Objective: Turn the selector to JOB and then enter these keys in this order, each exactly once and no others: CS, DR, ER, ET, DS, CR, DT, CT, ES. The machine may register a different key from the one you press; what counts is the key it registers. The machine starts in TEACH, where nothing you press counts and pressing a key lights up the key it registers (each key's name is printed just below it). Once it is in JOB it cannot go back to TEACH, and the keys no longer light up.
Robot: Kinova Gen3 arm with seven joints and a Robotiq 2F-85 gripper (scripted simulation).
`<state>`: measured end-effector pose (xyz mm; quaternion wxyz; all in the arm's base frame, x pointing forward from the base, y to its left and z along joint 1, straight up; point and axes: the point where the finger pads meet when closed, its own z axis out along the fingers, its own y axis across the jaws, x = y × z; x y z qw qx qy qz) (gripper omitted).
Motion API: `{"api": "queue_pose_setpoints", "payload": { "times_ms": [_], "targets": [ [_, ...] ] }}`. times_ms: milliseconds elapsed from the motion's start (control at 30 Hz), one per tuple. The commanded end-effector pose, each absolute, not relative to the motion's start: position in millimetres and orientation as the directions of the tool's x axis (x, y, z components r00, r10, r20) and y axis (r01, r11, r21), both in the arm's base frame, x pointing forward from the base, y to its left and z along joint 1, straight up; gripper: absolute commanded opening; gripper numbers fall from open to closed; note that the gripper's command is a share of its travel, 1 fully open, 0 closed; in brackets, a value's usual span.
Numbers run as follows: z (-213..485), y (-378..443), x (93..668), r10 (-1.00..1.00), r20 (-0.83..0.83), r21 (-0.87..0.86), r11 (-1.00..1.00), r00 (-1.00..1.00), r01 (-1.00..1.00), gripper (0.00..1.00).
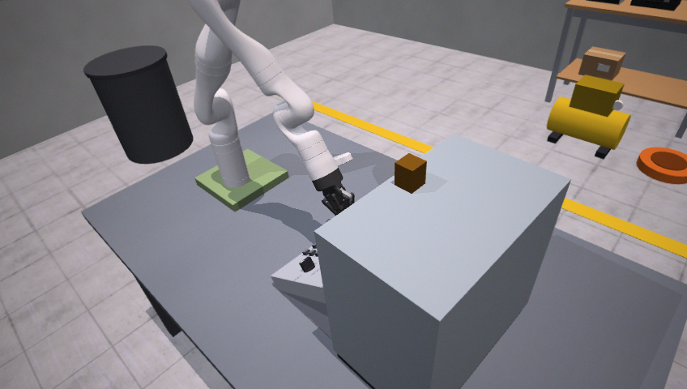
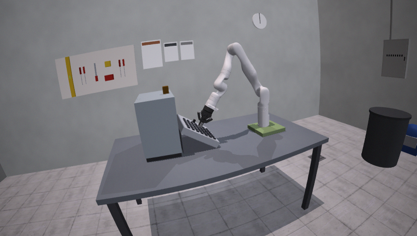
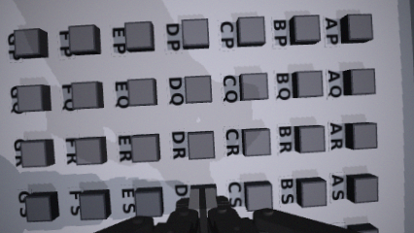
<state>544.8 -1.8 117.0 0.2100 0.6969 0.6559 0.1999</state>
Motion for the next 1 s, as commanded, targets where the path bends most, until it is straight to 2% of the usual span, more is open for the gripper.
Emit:
{"api": "queue_pose_setpoints", "payload": {
  "times_ms": [0, 967],
  "targets": [
    [117.6, -2.3, 545.2, 0.998, 0.003, 0.557, -0.052, 0.06, 0.829, 0.1],
    [114.4, -2.4, 547.4, 0.998, 0.003, 0.557, -0.052, 0.06, 0.829, 0.1]
  ]
}}
